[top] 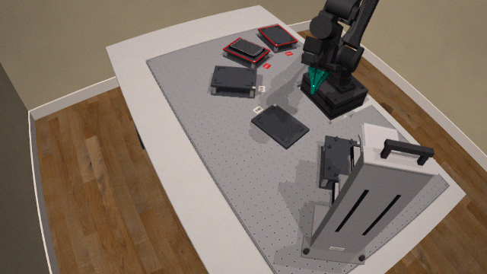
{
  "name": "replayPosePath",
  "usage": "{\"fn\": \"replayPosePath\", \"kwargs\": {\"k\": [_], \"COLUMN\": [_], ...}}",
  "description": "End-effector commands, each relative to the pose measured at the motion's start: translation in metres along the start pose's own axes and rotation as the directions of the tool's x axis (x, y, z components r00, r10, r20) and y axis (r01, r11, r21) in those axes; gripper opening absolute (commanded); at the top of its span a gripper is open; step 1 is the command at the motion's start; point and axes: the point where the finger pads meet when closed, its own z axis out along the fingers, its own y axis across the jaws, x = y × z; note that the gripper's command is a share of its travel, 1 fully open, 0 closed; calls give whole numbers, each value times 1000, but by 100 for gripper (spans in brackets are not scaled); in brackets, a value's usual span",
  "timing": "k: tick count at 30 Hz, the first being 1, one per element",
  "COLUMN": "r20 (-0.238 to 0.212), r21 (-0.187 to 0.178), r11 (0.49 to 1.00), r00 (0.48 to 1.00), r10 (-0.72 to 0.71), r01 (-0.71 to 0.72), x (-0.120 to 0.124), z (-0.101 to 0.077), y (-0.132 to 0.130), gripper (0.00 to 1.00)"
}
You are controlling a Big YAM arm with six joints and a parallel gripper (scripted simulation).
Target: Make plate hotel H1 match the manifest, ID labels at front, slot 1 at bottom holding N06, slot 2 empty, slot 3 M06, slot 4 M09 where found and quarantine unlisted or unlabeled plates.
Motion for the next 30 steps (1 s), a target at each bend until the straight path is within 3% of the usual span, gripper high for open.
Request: {"fn": "replayPosePath", "kwargs": {"k": [1, 12, 15, 26, 30], "r20": [79, 217, 218, 365, 399], "r21": [-6, -47, -52, -73, -77], "r11": [998, 984, 983, 952, 941], "r00": [995, 964, 962, 896, 875], "r10": [-55, -156, -163, -252, -273], "r01": [55, 170, 178, 298, 329], "x": [-13, -13, -12, -13, -12], "z": [-8, -9, -5, -9, -9], "y": [-2, -2, -3, -3, -3], "gripper": [0, 0, 0, 0, 0]}}
